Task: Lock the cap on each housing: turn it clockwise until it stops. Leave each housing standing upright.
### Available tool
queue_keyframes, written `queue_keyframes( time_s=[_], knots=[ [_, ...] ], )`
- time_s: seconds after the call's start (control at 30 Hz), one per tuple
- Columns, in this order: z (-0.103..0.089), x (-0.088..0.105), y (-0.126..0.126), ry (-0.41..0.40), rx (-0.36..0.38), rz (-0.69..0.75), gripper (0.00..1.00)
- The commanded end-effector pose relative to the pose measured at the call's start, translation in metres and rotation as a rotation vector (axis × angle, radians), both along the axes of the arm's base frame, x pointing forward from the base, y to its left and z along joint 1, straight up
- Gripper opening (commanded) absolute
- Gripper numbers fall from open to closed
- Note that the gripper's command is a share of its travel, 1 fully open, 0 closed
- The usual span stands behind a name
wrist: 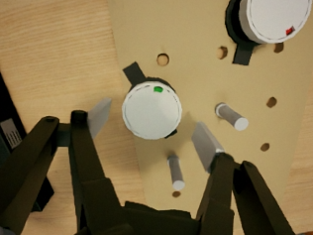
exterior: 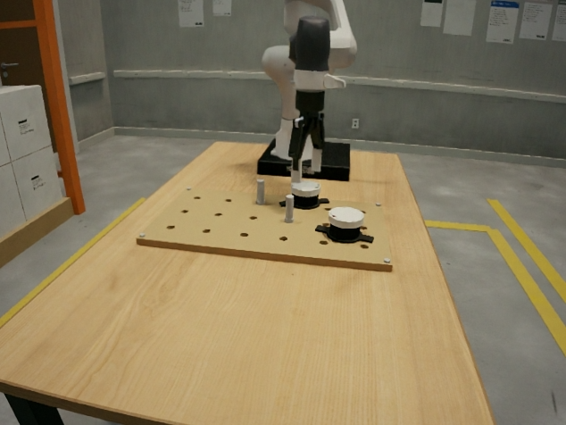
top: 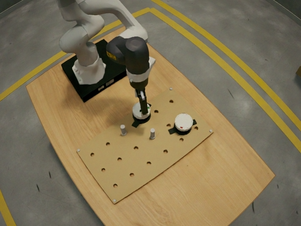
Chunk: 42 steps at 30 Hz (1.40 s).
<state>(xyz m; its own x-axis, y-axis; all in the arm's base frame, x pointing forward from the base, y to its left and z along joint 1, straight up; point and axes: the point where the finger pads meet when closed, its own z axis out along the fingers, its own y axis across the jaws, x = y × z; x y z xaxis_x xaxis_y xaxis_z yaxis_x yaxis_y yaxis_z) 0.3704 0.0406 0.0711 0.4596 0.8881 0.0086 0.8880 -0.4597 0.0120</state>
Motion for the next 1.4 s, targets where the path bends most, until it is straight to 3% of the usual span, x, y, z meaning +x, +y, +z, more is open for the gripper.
queue_keyframes(
  time_s=[0.0, 0.53, 1.17, 1.27, 1.37],
  knots=[
    [0.005, -0.004, 0.001, 0.015, 0.000, -0.004, 0.78],
    [0.031, -0.004, 0.002, 0.015, 0.000, -0.005, 0.78],
    [0.036, -0.002, 0.003, 0.016, 0.002, -0.018, 0.78],
    [0.036, 0.023, 0.014, 0.031, 0.012, -0.162, 0.78],
    [0.034, 0.076, 0.039, 0.040, 0.016, -0.354, 0.78]
  ],
)
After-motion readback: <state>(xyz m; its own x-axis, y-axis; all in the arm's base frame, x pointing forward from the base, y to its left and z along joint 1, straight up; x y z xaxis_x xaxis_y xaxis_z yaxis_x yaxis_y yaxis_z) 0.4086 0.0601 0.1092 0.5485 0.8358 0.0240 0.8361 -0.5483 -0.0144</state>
